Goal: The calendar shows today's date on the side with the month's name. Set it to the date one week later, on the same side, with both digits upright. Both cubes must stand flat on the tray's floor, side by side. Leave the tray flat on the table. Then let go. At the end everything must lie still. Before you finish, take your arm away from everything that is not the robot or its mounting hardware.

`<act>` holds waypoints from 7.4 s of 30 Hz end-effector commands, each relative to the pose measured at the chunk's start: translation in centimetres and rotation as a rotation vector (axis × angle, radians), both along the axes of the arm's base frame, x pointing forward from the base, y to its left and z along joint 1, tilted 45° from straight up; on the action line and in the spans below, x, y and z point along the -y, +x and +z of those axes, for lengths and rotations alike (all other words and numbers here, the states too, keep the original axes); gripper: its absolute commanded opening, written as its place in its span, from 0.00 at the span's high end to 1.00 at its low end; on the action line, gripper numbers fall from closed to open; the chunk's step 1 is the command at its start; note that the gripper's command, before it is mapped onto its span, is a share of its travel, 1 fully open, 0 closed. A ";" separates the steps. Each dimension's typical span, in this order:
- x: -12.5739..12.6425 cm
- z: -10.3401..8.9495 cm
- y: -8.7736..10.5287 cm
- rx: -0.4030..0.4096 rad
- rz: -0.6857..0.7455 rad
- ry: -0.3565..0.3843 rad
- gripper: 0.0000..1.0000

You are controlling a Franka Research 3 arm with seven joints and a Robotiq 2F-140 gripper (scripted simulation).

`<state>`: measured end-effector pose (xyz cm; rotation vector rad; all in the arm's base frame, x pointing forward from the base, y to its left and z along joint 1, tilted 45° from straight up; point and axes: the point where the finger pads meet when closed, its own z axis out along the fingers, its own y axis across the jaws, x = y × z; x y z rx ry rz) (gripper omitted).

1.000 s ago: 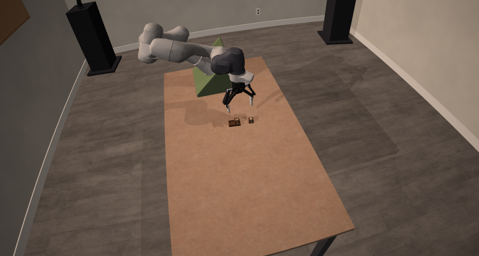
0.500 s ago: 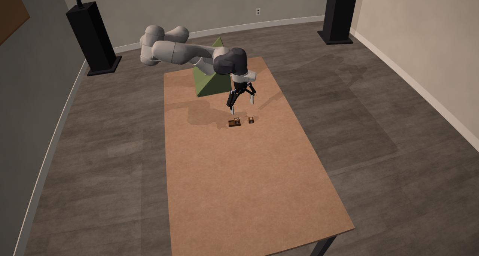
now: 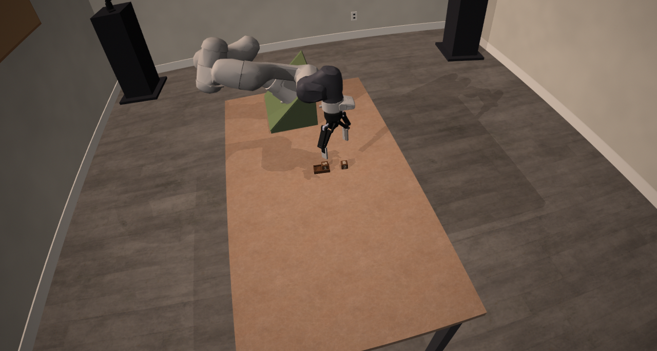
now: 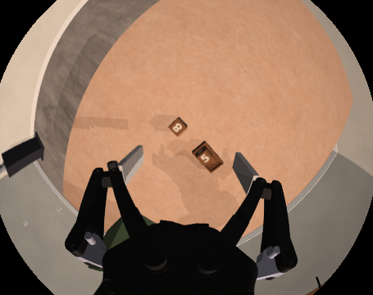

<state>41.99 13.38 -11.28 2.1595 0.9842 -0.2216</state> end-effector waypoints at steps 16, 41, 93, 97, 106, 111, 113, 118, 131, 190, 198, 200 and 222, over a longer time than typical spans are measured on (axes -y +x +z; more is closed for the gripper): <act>-0.7 -1.4 0.1 -0.294 0.292 -0.064 0.00; -1.8 -3.4 -0.2 -0.566 0.567 -0.117 0.00; -1.4 -3.8 -0.2 -0.567 0.569 -0.117 0.72; -1.3 -3.9 -0.1 -0.567 0.569 -0.117 0.72; -0.4 -4.8 0.0 -0.567 0.569 -0.117 0.72; 0.0 -5.3 0.1 -0.567 0.569 -0.117 0.72; 0.1 -5.4 0.2 -0.567 0.569 -0.117 0.72; 0.7 -5.9 0.3 -0.567 0.569 -0.117 0.72; 1.5 -6.8 0.5 -0.567 0.569 -0.117 0.72; 1.7 -7.1 0.6 -0.567 0.569 -0.117 0.72; 1.7 -7.1 0.6 -0.567 0.569 -0.117 0.72; 1.7 -7.1 0.6 -0.567 0.569 -0.117 0.72; 1.7 -7.1 0.6 -0.567 0.569 -0.117 0.72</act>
